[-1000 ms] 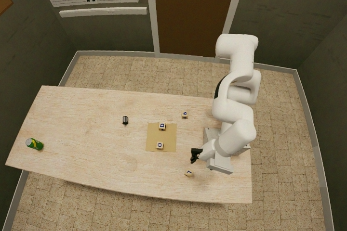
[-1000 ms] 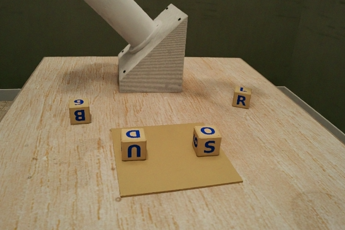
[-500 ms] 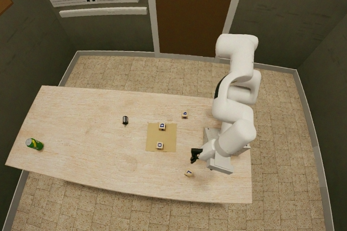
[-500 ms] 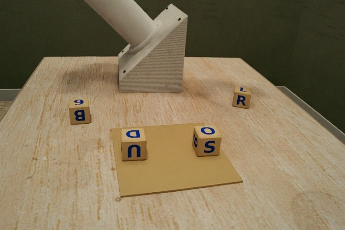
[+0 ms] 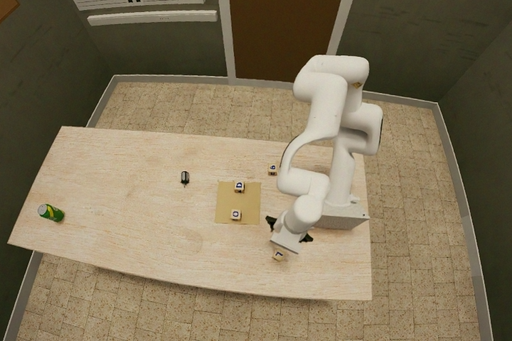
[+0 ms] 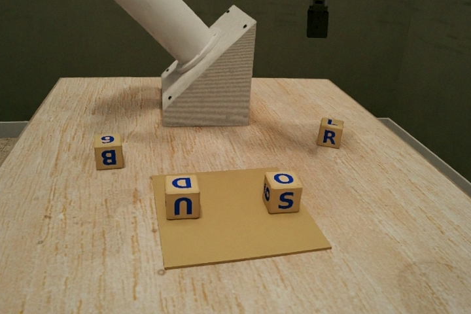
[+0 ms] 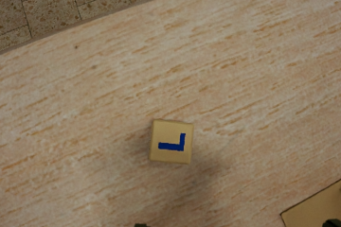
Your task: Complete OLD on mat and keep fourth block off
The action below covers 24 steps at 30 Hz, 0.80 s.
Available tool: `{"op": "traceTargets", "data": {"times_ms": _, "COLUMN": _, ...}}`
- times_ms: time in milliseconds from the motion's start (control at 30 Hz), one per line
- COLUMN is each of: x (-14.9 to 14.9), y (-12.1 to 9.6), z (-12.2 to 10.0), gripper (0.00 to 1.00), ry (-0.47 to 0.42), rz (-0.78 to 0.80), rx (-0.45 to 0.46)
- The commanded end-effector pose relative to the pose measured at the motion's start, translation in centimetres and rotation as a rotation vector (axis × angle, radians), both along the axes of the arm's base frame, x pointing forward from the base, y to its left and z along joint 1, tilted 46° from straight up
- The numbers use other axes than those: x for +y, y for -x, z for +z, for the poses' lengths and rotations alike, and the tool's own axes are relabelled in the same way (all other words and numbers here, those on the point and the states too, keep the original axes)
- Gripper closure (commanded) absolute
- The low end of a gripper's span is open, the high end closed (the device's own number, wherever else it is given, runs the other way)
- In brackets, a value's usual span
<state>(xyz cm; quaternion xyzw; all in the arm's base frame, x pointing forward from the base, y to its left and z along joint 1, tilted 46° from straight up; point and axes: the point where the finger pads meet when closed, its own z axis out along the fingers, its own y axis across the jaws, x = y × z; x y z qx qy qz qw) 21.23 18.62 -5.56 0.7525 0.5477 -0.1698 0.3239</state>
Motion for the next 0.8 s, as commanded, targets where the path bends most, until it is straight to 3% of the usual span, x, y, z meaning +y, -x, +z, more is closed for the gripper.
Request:
{"op": "traceTargets", "data": {"times_ms": 0, "x": -2.8, "y": -0.5, "z": -1.7, "gripper": 0.0, "ry": 0.02, "rz": -0.062, "rx": 0.003}}
{"op": "traceTargets", "data": {"times_ms": 100, "x": -5.5, "y": -0.2, "z": -2.6, "gripper": 0.0, "ry": 0.045, "rz": -0.119, "rx": 0.007}}
{"op": "traceTargets", "data": {"times_ms": 767, "x": -5.5, "y": -0.2, "z": -2.6, "gripper": 0.0, "ry": 0.045, "rz": -0.119, "rx": 0.007}}
